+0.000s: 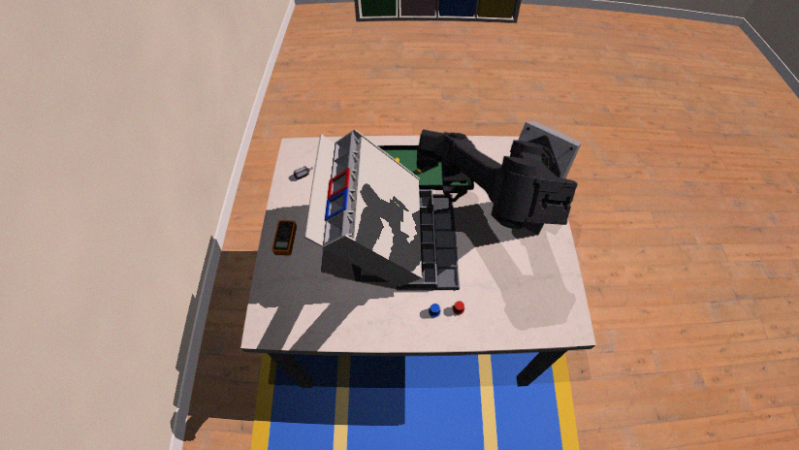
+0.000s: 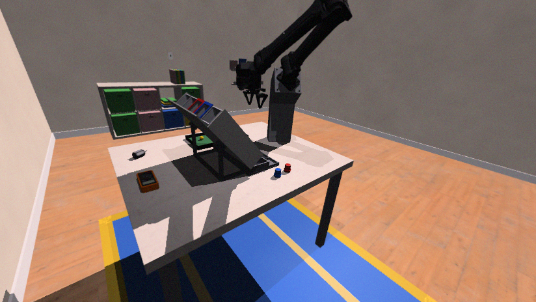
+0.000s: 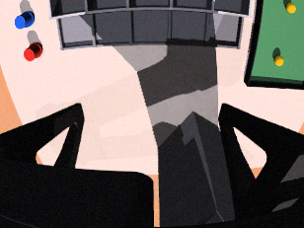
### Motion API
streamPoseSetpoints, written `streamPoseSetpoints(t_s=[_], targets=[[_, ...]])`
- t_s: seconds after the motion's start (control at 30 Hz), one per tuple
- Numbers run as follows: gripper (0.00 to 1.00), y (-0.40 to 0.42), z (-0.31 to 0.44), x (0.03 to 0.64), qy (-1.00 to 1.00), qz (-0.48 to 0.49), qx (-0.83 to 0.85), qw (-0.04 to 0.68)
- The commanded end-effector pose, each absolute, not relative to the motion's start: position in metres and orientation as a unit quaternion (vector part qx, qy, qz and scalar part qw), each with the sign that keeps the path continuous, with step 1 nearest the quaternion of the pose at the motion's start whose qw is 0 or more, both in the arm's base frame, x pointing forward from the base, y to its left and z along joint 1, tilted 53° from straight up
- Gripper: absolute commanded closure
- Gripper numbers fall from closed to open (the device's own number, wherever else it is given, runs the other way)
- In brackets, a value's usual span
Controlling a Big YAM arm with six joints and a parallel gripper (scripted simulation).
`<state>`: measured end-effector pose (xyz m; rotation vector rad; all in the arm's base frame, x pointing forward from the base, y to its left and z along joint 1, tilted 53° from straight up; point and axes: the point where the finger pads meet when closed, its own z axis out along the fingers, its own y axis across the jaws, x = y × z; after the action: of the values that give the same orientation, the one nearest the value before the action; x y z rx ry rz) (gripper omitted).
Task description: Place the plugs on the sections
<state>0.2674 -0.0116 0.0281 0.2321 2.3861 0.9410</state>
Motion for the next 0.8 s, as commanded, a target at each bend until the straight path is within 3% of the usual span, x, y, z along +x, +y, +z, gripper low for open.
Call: streamPoseSetpoints(t_s=[0.0, 0.47, 0.77], targets=[[0.00, -0.007, 0.029, 0.268, 0.889, 0.350, 0.072, 0.285], [0.00, -0.024, 0.042, 0.274, 0.884, 0.344, 0.088, 0.304], [0.00, -0.054, 0.075, 0.287, 0.863, 0.338, 0.113, 0.358]])
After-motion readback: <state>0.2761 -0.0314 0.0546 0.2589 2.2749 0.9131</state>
